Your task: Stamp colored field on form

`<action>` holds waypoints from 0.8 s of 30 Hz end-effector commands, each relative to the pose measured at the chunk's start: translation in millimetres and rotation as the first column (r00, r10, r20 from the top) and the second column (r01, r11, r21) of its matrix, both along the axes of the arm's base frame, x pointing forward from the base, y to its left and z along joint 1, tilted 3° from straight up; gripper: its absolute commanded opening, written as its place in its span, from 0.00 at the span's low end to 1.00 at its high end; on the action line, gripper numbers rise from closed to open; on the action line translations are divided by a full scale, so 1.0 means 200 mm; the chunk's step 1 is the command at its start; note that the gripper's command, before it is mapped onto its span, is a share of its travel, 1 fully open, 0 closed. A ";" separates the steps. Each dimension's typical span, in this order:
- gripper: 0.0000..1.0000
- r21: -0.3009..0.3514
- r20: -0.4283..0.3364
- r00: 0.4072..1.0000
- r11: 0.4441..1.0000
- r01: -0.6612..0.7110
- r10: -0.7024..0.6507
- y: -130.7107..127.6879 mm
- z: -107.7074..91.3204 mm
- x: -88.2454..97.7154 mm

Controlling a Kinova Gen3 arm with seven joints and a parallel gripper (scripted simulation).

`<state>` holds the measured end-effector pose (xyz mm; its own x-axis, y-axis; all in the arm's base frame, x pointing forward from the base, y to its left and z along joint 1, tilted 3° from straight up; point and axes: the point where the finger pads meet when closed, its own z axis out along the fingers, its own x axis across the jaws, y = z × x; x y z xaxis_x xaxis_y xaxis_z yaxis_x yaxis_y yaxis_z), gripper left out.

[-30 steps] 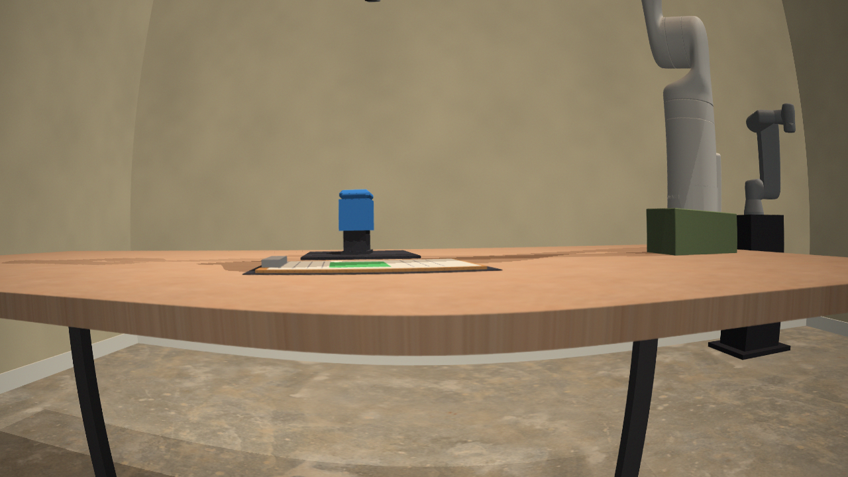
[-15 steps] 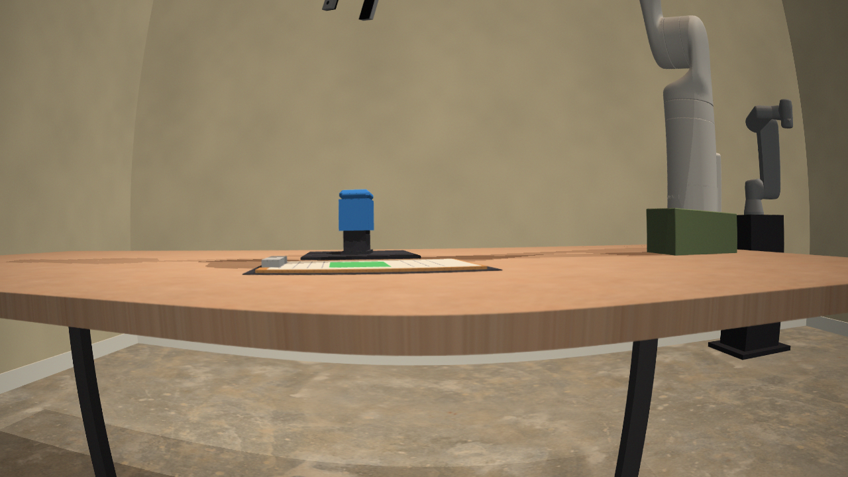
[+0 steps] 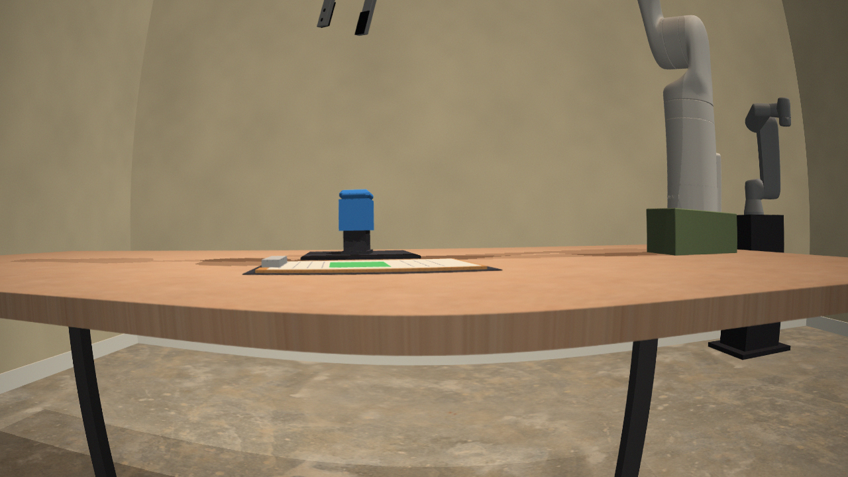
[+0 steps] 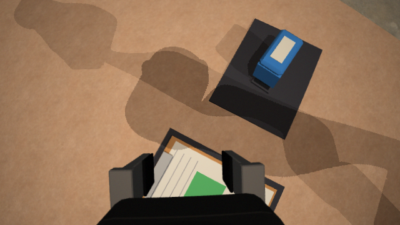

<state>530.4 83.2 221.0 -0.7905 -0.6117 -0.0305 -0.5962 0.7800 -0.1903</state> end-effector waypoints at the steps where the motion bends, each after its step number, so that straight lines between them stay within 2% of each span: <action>1: 1.00 -0.005 -0.005 1.000 1.000 0.022 -0.022 -0.06 -0.02 0.01; 7: 1.00 -0.005 -0.005 1.000 1.000 0.022 -0.022 -0.06 -0.02 0.01; 8: 1.00 0.006 -0.018 0.998 0.998 0.063 -0.063 -0.14 -0.06 0.03; 16: 1.00 0.006 -0.018 0.998 0.998 0.063 -0.063 -0.14 -0.06 0.03; 17: 1.00 0.016 -0.030 0.994 0.995 0.103 -0.102 -0.21 -0.11 0.05; 24: 1.00 0.016 -0.030 0.994 0.995 0.103 -0.102 -0.21 -0.11 0.05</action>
